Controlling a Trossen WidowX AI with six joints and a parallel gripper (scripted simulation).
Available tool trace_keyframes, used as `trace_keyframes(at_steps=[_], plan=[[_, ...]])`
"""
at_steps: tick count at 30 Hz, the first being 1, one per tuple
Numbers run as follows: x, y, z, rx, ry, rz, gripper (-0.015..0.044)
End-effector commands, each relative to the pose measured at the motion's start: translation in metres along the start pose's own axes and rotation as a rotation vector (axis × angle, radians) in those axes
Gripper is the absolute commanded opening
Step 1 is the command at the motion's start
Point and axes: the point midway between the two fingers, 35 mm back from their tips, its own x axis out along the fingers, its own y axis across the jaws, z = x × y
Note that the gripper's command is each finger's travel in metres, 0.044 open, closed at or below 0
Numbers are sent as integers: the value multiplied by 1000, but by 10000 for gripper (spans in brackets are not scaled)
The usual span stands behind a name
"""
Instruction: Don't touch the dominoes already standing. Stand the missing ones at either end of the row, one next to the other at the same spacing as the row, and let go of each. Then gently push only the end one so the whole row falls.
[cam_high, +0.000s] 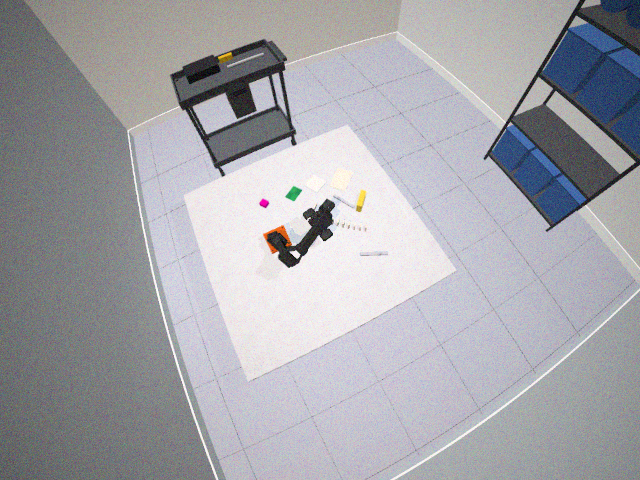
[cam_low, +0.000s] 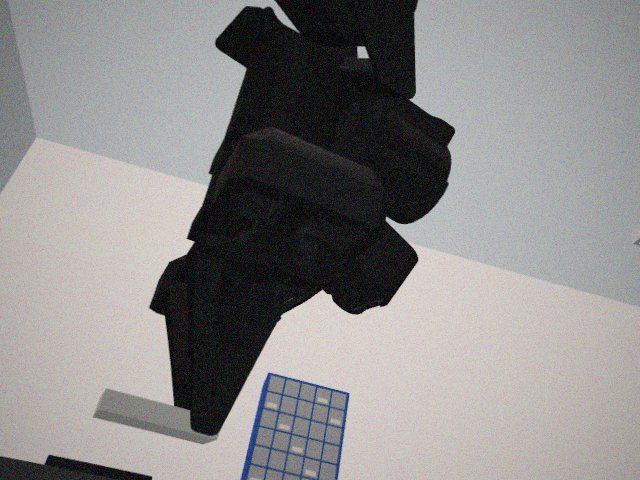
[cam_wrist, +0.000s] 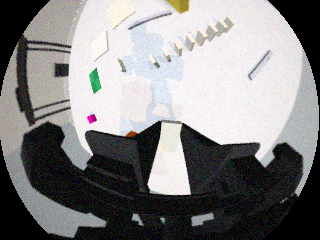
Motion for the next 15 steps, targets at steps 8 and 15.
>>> trace_keyframes(at_steps=[8, 15], plan=[[18, 6, -13, 42, -82, 205, 107], [25, 10, -17, 65, -170, 317, 107]])
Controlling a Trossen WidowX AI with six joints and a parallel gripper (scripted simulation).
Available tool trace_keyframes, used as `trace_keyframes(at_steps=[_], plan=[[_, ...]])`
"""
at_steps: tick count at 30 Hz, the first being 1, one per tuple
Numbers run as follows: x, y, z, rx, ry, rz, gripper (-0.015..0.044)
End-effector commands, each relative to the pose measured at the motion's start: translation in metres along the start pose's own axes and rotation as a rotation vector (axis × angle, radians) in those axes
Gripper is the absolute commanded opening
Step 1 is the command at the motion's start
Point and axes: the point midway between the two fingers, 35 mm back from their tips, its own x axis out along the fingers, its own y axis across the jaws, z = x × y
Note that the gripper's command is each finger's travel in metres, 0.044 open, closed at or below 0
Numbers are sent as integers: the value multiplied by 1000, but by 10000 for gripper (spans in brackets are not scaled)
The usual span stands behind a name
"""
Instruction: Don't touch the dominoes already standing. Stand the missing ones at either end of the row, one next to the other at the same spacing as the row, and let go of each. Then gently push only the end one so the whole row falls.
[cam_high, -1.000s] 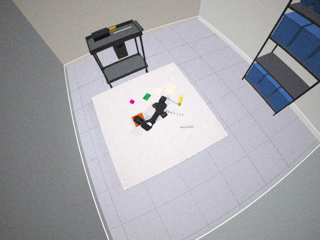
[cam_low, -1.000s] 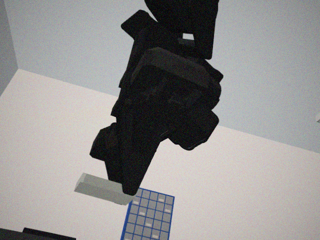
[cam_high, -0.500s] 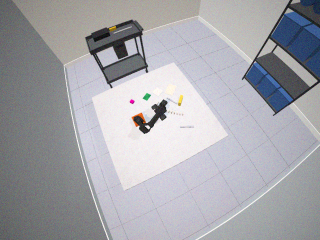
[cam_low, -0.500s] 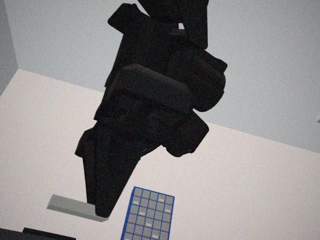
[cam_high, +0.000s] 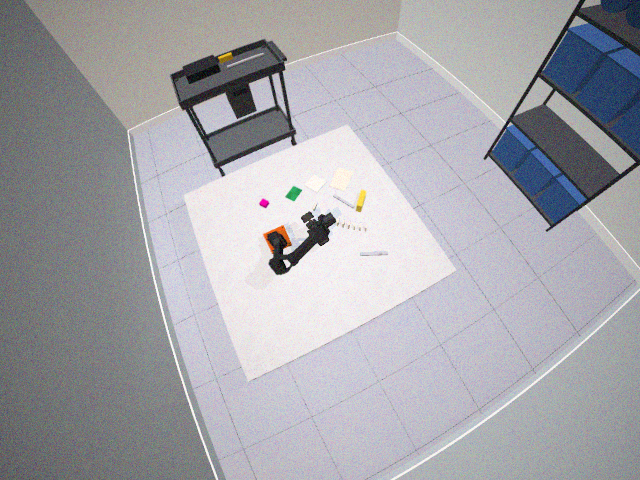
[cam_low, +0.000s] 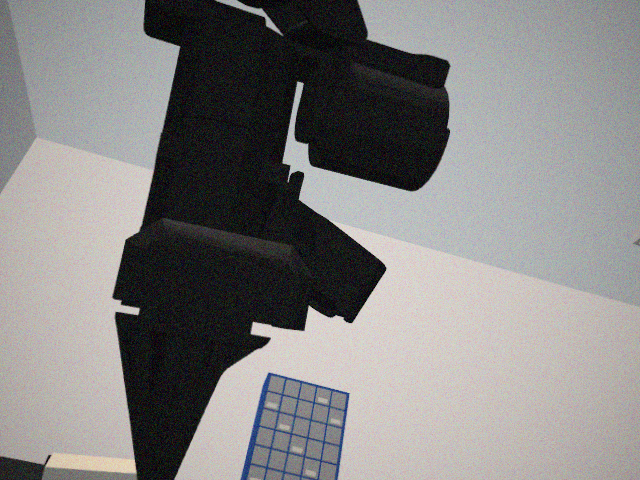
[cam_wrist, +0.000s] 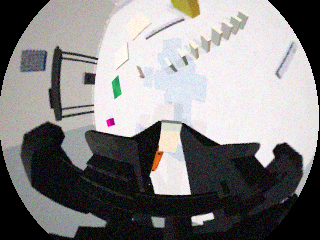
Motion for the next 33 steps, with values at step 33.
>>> trace_keyframes(at_steps=[33], plan=[[8, -3, 1, -62, -693, 244, 107]])
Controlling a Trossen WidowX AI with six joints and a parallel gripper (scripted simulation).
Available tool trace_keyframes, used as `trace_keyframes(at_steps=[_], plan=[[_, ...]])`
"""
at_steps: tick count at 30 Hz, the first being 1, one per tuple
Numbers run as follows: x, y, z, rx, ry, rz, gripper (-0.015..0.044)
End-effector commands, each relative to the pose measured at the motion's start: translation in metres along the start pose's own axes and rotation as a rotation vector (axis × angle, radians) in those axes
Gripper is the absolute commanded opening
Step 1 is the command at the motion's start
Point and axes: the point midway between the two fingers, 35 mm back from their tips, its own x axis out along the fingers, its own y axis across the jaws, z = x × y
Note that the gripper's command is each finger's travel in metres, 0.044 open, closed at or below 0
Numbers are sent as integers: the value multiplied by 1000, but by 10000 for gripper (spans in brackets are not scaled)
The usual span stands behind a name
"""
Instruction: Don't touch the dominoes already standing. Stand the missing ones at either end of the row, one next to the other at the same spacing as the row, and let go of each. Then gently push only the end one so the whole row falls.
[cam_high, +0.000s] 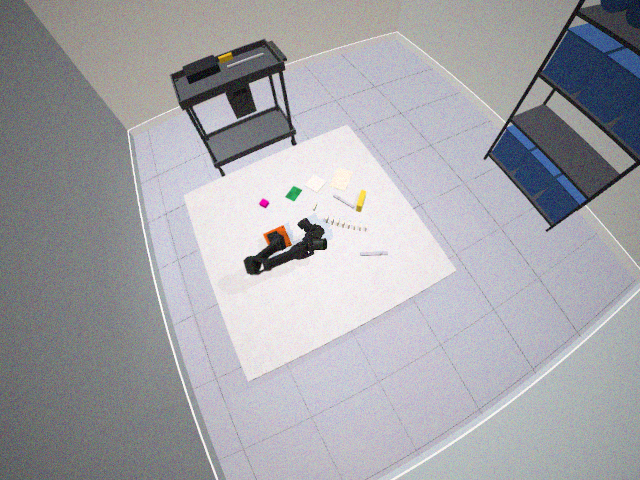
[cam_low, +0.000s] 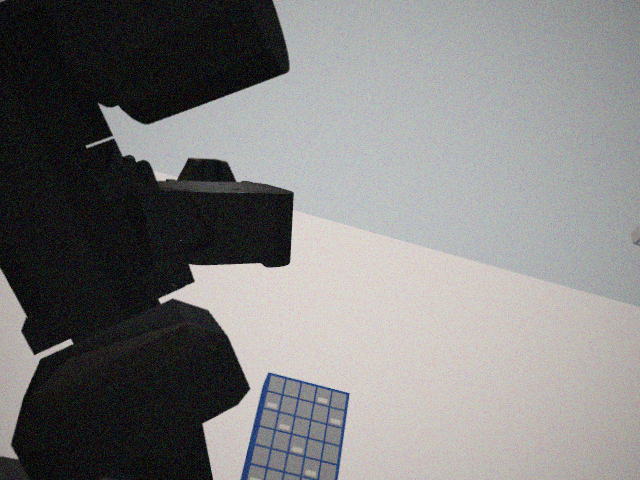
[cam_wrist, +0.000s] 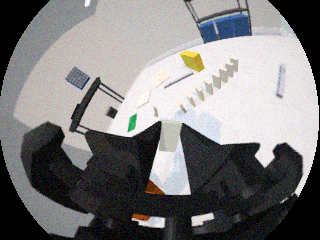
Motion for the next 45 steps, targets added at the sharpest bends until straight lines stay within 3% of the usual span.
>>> trace_keyframes(at_steps=[1, 31, 45], plan=[[-2, 0, 0, -37, -85, -4, 107], [-25, -7, 6, -518, -637, -263, 107], [-28, -6, 5, -596, -682, -312, 107]])
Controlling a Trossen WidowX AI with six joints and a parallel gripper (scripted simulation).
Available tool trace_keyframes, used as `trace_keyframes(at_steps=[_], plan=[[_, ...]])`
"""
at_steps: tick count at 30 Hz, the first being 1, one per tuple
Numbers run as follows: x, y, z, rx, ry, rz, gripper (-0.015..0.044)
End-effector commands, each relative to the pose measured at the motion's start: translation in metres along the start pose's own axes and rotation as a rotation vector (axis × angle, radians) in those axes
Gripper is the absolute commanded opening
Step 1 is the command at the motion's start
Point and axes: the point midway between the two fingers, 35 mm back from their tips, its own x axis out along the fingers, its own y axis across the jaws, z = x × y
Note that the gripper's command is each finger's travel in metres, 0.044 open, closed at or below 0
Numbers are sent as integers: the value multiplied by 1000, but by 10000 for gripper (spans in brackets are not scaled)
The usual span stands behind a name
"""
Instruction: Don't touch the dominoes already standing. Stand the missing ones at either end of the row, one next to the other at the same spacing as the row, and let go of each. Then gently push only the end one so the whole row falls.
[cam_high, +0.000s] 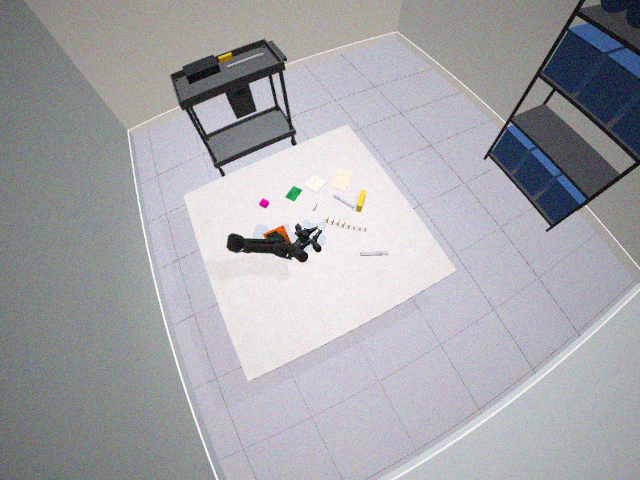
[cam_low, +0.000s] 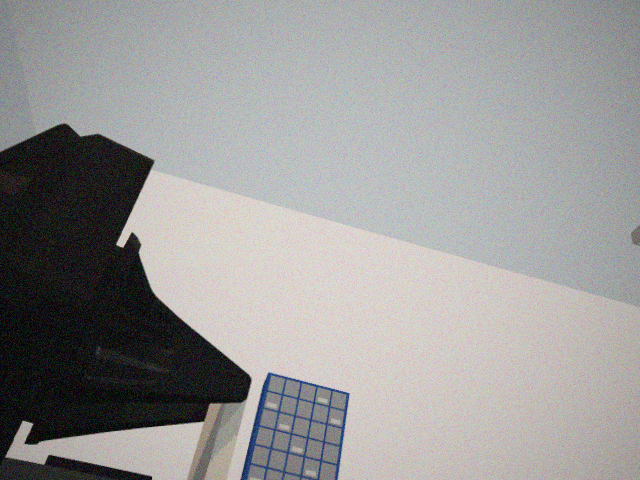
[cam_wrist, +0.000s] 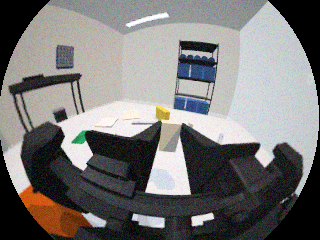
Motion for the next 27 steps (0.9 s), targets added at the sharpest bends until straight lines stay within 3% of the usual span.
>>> trace_keyframes(at_steps=[1, 27], plan=[[0, 1, 0, -9, -6, -1, 107], [8, -6, -22, -16, 8, 15, 107]])
